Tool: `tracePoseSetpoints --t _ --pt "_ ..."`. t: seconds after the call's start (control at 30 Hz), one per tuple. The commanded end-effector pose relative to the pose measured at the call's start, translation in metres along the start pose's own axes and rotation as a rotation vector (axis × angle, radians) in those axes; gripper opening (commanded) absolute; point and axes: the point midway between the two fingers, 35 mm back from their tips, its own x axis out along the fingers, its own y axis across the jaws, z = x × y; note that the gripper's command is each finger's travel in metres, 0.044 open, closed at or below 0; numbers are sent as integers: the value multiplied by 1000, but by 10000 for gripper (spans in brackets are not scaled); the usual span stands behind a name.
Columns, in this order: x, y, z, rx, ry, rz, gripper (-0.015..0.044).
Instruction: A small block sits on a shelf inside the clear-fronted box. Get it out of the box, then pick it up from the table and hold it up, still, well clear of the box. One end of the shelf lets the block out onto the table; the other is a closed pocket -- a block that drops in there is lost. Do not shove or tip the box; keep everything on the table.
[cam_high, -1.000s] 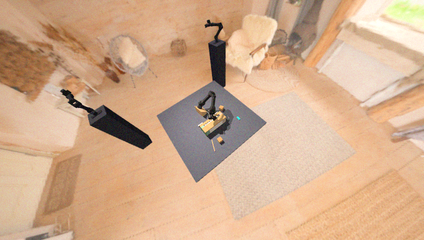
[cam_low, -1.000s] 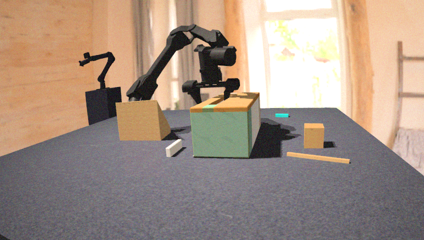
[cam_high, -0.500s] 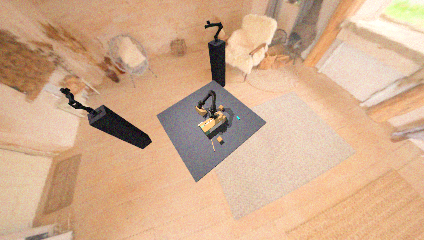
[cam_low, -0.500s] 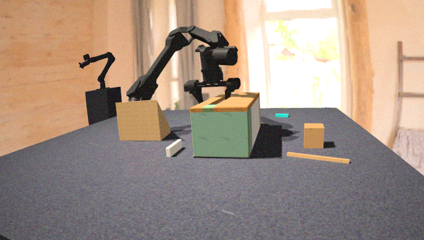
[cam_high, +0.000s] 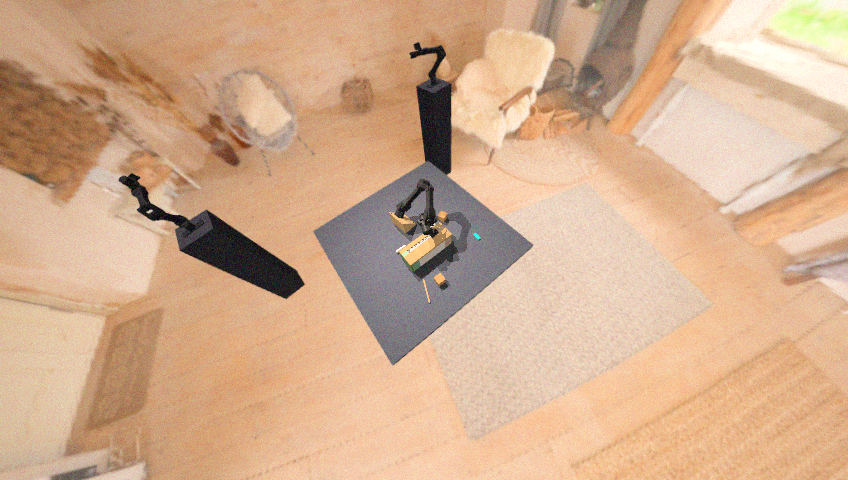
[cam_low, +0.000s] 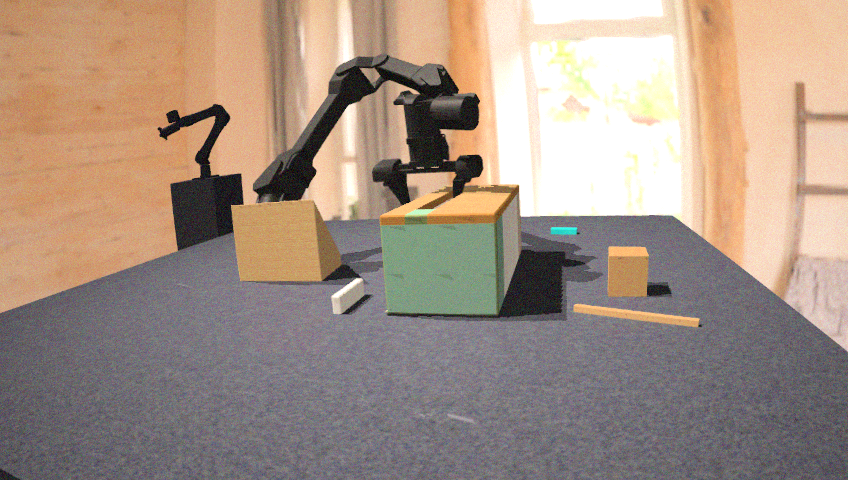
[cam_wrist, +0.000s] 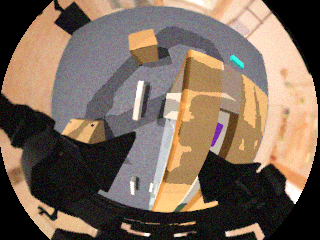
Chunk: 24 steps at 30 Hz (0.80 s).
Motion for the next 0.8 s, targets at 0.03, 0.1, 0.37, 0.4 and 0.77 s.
tracePoseSetpoints --t 0.03,0.1,0.37,0.4,0.77 --pt "3 0 10 0 -4 3 400" --pt "4 0 12 0 -4 3 400" --pt "6 0 24 0 -4 3 400" --pt "6 0 25 0 -4 3 400" --pt "-48 -1 34 1 2 6 400"
